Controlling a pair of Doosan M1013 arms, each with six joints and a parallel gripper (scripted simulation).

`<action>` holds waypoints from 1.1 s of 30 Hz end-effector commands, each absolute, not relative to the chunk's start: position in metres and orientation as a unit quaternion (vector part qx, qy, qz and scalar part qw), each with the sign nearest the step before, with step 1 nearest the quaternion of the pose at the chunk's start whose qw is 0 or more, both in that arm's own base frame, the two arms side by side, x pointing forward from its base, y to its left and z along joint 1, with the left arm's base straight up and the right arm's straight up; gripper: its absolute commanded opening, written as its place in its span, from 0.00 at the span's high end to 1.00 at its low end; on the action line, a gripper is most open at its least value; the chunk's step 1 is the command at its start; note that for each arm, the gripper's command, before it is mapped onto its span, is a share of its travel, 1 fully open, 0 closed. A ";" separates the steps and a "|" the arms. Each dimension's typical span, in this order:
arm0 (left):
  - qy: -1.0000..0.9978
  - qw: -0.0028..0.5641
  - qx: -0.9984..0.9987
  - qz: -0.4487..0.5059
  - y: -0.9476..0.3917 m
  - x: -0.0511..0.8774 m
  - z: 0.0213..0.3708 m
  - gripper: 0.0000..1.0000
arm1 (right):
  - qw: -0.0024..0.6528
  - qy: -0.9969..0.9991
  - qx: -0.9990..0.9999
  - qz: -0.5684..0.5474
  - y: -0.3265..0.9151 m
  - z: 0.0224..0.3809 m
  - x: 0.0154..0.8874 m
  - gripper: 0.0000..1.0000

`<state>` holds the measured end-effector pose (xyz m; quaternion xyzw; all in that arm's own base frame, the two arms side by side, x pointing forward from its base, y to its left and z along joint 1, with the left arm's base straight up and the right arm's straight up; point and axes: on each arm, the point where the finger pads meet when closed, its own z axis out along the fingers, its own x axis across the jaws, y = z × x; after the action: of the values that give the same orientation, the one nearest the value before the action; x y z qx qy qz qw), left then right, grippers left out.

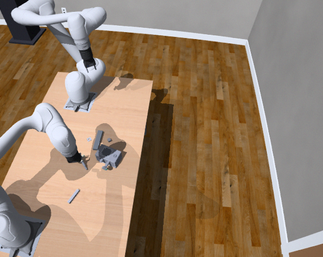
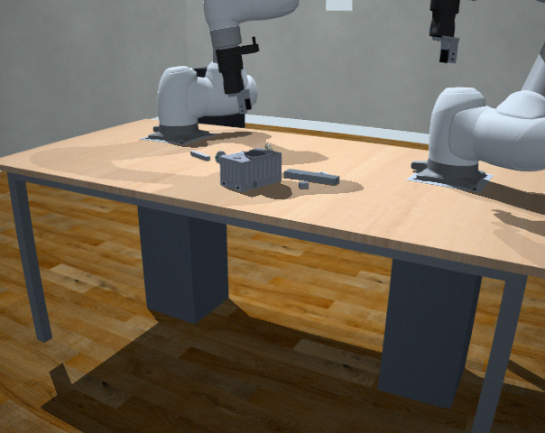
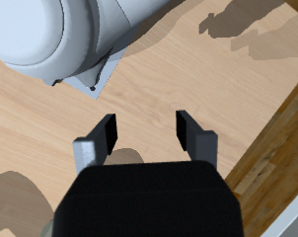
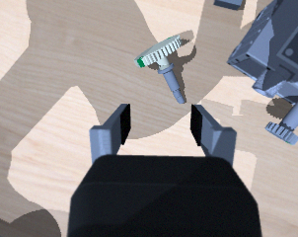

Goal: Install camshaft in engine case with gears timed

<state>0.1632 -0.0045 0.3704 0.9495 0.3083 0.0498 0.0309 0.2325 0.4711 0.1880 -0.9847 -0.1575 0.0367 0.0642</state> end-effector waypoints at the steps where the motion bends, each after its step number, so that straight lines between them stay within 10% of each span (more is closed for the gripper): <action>1: 0.308 0.031 0.949 0.050 -0.005 0.163 0.371 0.00 | 0.093 -0.083 -0.992 0.026 0.482 0.187 0.220 0.00; 33: 0.308 0.031 0.949 0.050 -0.005 0.163 0.371 0.00 | 0.259 0.381 -0.885 0.068 0.495 0.195 0.190 0.00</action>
<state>0.1632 -0.0045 0.3704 0.9495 0.3083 0.0498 0.0309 0.1949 0.4961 0.1945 -0.9051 0.3410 0.0651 0.2456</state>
